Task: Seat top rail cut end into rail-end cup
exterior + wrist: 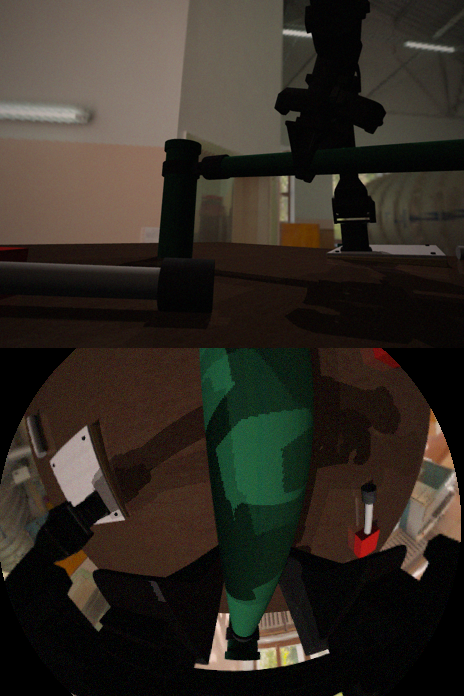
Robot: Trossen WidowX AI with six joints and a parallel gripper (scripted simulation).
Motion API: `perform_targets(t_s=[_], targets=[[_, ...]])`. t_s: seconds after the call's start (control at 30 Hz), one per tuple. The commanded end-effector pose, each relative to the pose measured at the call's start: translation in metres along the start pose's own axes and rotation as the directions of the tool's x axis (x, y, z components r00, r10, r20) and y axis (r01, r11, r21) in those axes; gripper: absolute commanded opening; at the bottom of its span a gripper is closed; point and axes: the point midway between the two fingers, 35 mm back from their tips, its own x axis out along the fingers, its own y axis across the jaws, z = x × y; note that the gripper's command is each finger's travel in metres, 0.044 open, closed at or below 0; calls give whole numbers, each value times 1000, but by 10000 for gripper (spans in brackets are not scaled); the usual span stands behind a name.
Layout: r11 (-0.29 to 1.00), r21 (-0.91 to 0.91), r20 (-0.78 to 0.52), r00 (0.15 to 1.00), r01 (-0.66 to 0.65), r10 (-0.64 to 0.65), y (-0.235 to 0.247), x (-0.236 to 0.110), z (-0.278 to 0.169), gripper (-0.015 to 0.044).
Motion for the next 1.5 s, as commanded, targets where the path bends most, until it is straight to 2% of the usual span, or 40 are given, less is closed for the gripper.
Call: perform_targets(t_s=[0.0, 1.47], targets=[[1000, 1, -3, 1000, 4, -4, 0, -1, -2, 0], [1000, 1, 5, 1000, -1, 1, 1, 1, -6, 0]])
